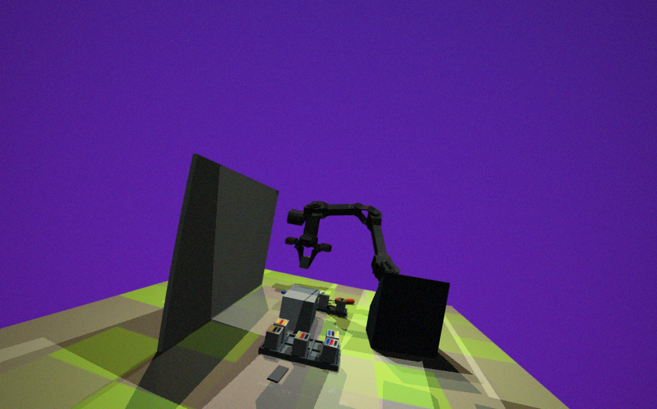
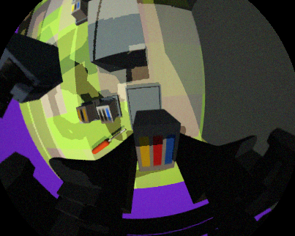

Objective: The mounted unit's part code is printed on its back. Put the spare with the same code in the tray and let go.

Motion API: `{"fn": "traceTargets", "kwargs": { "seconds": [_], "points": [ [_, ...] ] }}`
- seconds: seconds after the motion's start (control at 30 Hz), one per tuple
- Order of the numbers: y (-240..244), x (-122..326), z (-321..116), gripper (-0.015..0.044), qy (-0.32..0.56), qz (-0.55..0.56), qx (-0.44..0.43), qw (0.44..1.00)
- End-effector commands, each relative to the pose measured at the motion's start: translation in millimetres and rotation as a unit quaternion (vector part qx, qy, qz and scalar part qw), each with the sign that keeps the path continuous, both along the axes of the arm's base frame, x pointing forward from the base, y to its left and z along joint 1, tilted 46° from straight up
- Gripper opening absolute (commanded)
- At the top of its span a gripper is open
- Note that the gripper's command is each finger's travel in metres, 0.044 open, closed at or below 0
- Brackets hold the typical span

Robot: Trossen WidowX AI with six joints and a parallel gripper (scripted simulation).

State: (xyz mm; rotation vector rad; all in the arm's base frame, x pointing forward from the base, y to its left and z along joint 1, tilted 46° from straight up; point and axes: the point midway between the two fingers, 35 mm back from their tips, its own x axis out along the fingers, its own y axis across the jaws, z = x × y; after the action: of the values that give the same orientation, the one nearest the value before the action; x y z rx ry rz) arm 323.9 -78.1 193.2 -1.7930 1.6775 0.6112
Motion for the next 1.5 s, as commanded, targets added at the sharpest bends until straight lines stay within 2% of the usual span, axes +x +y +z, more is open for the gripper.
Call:
{"fn": "traceTargets", "kwargs": {
  "seconds": [0.0, 1.47],
  "points": [
    [-1.3, 1.6, -3.0, 0.0, 0.0, 0.003, 0.001, 1.0],
    [-31.3, 11.4, -34.2, 0.0, 0.0, 0.002, 0.005, 1.0]
  ]
}}
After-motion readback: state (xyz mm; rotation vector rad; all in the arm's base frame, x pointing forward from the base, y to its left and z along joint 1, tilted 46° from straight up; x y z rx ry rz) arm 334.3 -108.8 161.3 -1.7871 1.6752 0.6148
